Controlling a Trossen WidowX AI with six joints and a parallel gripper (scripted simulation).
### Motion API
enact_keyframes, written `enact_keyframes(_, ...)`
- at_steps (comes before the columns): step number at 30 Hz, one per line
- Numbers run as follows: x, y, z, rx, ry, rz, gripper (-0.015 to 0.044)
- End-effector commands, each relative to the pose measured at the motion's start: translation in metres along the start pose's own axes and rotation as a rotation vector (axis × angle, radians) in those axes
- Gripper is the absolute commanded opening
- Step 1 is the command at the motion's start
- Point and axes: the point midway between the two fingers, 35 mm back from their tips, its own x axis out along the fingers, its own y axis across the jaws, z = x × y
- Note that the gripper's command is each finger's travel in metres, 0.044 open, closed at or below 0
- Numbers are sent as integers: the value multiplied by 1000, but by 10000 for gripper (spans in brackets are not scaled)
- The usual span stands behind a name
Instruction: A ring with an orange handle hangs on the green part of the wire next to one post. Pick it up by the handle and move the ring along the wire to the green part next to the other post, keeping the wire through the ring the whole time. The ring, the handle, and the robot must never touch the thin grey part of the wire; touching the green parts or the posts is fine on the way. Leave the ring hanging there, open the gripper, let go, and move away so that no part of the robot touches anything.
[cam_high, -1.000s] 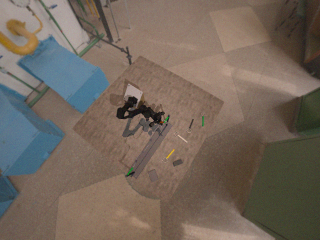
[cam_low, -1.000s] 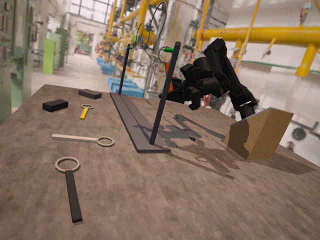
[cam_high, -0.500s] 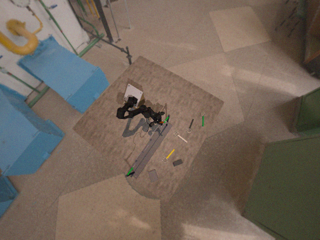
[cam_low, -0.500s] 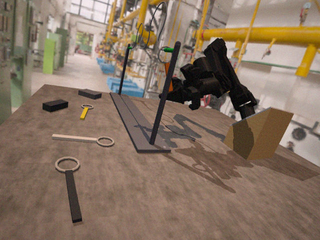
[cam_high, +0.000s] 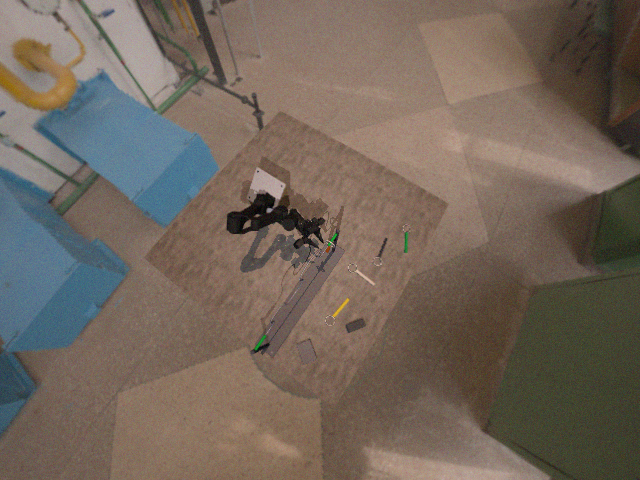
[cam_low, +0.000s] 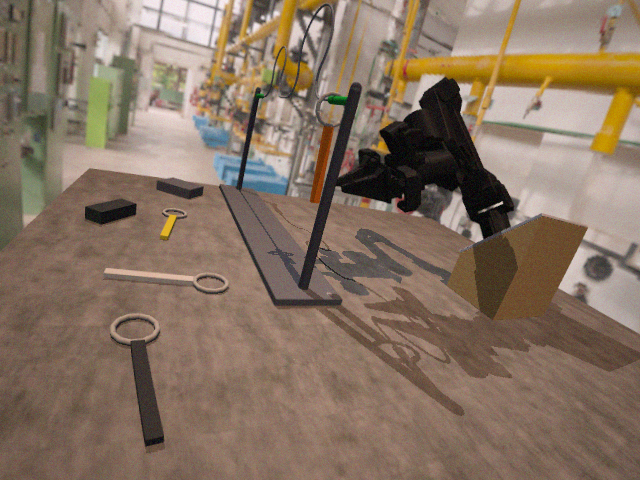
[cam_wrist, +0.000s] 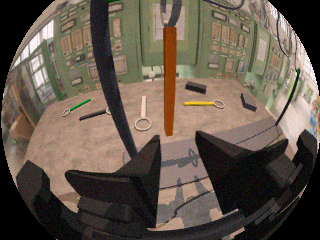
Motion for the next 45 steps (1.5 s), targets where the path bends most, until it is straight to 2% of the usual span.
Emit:
enact_keyframes(1,-16,1,-6,-7,13,6,160)
enact_keyframes(34,-17,1,-7,-7,13,6,160)
enact_keyframes(40,-61,-1,-10,-6,4,4,317)
enact_keyframes(45,-63,-1,-10,-6,4,4,440)
